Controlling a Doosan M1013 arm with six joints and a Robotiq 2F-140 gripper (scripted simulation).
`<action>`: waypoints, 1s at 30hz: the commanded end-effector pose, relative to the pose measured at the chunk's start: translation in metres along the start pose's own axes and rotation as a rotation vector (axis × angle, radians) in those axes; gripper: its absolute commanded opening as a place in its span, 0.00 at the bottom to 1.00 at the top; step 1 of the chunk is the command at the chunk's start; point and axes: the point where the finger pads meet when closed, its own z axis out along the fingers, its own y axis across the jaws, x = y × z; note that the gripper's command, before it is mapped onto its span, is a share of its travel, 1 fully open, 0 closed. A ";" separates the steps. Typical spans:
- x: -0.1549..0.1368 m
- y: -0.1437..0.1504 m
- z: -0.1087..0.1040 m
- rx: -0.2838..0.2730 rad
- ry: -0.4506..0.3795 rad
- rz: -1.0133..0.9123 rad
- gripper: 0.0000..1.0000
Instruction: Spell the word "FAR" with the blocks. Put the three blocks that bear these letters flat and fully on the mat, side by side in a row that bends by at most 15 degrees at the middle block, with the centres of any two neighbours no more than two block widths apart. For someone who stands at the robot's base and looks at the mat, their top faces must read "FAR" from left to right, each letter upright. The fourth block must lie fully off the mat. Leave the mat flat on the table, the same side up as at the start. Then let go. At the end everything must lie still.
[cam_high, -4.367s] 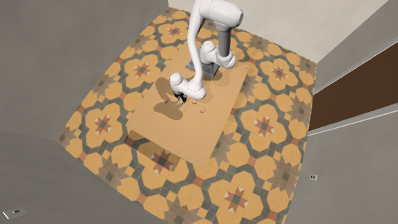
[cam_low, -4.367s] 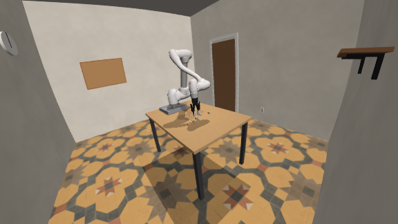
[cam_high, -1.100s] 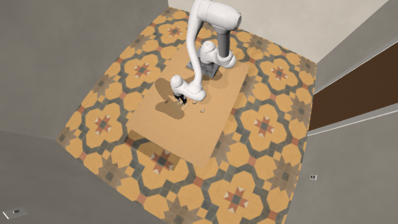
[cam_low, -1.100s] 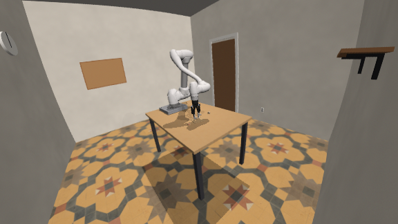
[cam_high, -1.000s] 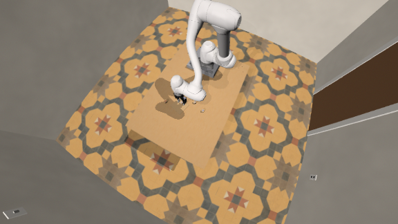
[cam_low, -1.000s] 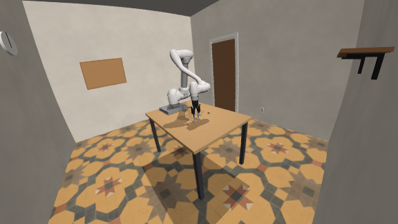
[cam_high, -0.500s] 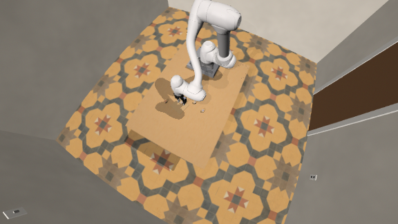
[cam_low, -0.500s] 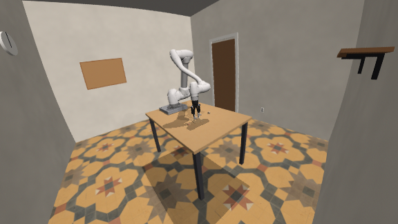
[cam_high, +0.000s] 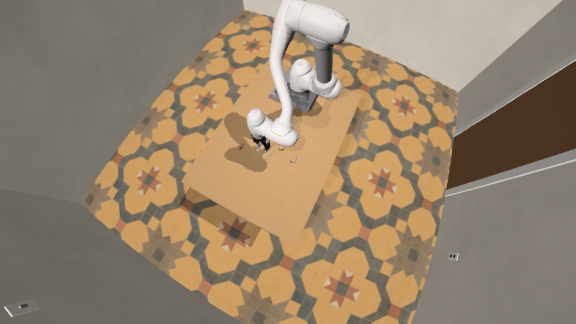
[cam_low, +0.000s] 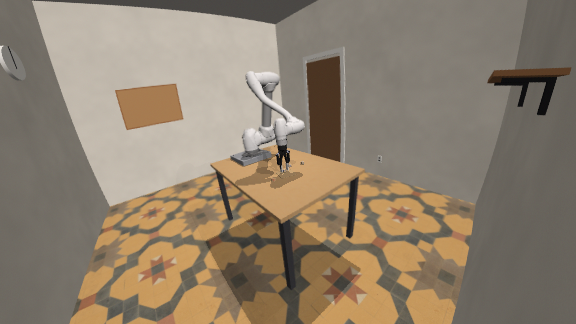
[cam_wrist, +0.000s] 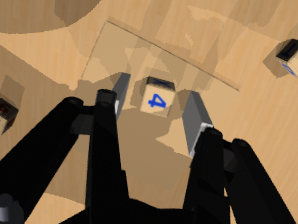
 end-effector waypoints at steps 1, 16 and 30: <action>0.003 -0.002 0.005 0.002 0.006 0.003 0.37; 0.003 -0.002 0.005 0.002 0.006 0.003 0.25; 0.003 -0.002 0.005 0.002 0.006 0.003 0.13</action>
